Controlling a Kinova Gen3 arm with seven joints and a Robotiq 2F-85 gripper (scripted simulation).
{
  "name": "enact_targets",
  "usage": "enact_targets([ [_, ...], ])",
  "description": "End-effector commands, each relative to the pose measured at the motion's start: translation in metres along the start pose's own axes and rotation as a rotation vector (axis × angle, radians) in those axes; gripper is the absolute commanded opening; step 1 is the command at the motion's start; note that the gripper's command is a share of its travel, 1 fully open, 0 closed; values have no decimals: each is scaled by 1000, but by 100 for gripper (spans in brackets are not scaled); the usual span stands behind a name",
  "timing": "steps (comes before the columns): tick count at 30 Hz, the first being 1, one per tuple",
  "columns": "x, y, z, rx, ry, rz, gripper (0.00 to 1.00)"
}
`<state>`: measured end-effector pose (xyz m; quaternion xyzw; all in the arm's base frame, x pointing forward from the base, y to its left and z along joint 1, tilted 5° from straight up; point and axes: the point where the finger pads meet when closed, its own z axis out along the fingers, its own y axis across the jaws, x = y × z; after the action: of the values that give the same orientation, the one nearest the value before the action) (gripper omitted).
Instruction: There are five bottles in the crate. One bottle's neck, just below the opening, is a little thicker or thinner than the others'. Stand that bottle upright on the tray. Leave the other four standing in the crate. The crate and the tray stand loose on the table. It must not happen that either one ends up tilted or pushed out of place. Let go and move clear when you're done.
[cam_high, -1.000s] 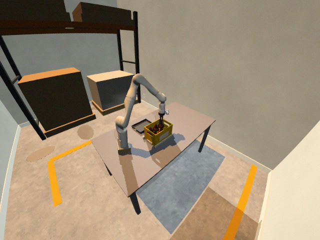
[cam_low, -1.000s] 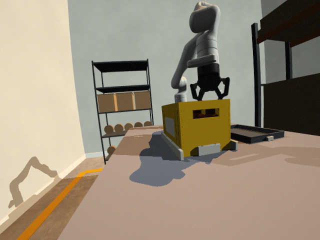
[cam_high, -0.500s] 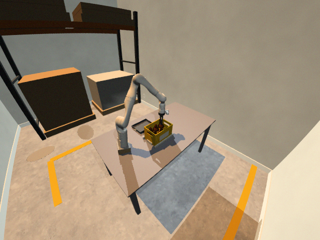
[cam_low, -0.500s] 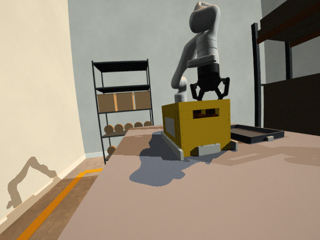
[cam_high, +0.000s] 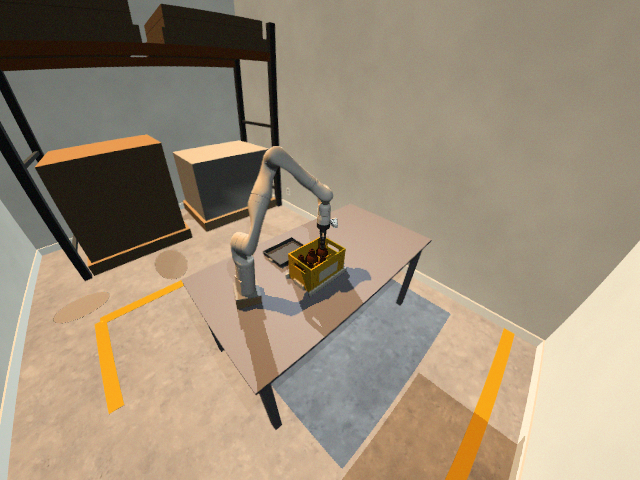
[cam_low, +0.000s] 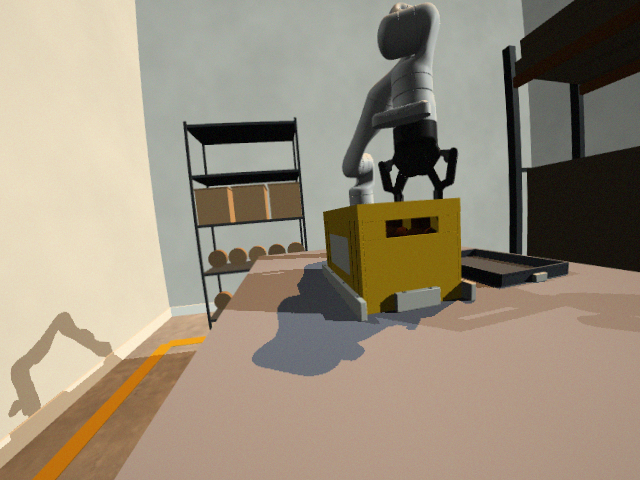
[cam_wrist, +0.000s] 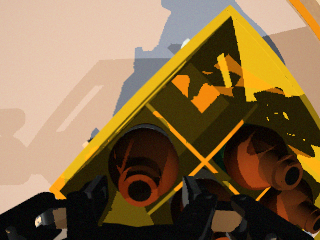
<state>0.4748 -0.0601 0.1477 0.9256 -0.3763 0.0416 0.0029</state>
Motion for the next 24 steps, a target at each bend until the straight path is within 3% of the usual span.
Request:
enact_targets([
  [1,1,-3,-7,10,6,-4,64],
  [17,1,-3,-58,10,6,-4,64],
  [24,0,-3,-69,10,6,-4,64],
])
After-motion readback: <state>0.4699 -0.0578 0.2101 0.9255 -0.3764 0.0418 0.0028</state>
